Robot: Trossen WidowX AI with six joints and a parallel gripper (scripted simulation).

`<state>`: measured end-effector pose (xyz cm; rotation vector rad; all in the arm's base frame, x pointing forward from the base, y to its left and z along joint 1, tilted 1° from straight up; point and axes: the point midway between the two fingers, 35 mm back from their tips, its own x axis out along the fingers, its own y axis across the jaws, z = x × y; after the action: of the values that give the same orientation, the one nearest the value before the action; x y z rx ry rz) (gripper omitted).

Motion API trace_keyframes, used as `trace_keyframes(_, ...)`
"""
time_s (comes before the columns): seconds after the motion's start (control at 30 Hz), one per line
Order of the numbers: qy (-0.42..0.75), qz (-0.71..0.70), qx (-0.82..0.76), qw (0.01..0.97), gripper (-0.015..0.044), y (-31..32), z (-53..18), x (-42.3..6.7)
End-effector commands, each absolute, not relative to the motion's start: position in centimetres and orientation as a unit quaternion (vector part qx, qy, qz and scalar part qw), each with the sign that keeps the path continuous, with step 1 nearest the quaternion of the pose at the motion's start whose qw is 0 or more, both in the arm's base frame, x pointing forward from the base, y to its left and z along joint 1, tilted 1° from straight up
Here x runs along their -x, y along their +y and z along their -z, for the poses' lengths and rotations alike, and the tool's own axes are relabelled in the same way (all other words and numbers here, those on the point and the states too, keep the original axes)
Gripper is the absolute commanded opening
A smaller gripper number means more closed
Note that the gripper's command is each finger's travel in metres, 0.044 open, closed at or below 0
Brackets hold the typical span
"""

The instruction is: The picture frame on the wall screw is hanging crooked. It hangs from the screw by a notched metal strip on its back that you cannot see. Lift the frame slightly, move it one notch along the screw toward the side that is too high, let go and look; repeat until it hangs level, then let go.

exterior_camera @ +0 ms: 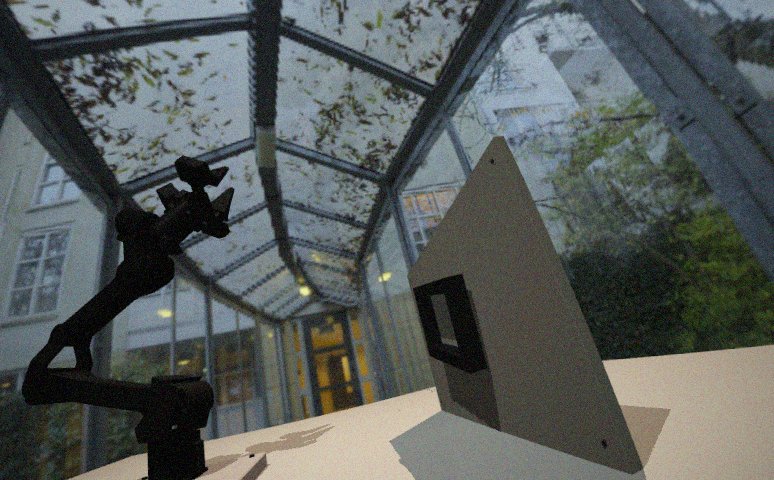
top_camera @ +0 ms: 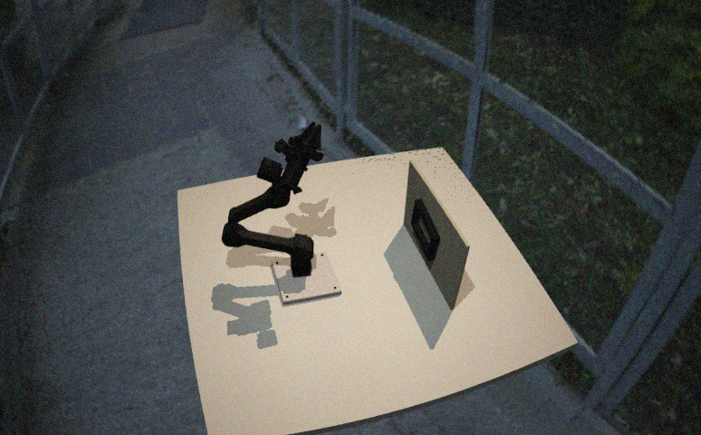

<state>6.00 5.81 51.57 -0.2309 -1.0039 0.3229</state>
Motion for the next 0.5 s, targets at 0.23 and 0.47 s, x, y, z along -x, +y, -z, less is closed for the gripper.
trace_keyframes(0.23,-0.187,-0.184,-0.245,0.933,0.026,1.2,-40.0,-17.5)
trace_keyframes(0.47,-0.049,-0.121,-0.519,0.845,0.026,-2.7,-31.7,-20.6)
